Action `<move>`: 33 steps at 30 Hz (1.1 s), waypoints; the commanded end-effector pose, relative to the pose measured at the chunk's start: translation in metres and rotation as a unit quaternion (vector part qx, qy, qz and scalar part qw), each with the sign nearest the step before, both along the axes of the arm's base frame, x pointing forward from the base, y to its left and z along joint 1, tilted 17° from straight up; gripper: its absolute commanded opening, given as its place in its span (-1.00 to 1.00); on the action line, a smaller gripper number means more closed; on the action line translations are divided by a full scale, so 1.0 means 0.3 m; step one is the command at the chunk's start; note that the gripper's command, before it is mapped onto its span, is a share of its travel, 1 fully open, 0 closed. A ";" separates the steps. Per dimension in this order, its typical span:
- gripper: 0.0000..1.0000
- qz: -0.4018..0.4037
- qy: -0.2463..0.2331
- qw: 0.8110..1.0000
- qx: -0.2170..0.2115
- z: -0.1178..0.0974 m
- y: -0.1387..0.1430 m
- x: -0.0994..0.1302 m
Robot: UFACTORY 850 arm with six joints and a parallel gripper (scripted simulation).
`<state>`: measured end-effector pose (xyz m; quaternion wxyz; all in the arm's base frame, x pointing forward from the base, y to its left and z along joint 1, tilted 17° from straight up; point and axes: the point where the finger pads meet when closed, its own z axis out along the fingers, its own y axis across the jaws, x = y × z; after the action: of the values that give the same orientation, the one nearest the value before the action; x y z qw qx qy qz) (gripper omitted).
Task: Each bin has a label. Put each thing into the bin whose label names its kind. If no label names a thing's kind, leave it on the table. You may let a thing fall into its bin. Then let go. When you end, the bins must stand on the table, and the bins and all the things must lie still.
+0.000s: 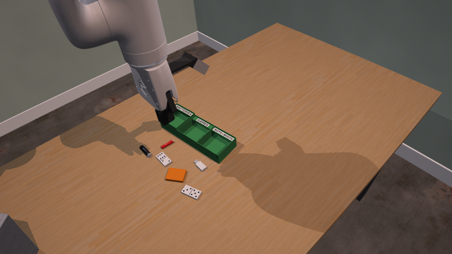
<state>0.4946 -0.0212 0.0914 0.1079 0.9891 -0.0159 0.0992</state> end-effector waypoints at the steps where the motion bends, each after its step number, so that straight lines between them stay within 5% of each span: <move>1: -0.85 0.075 0.017 0.997 -0.015 -0.050 -0.023 0.081; 20: -0.85 0.079 0.018 0.997 -0.016 -0.295 -0.138 0.467; 33: -0.85 0.079 0.018 0.997 -0.016 -0.331 -0.147 0.477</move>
<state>0.6357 -0.0637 -0.0017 0.1157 0.9870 0.0659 0.0905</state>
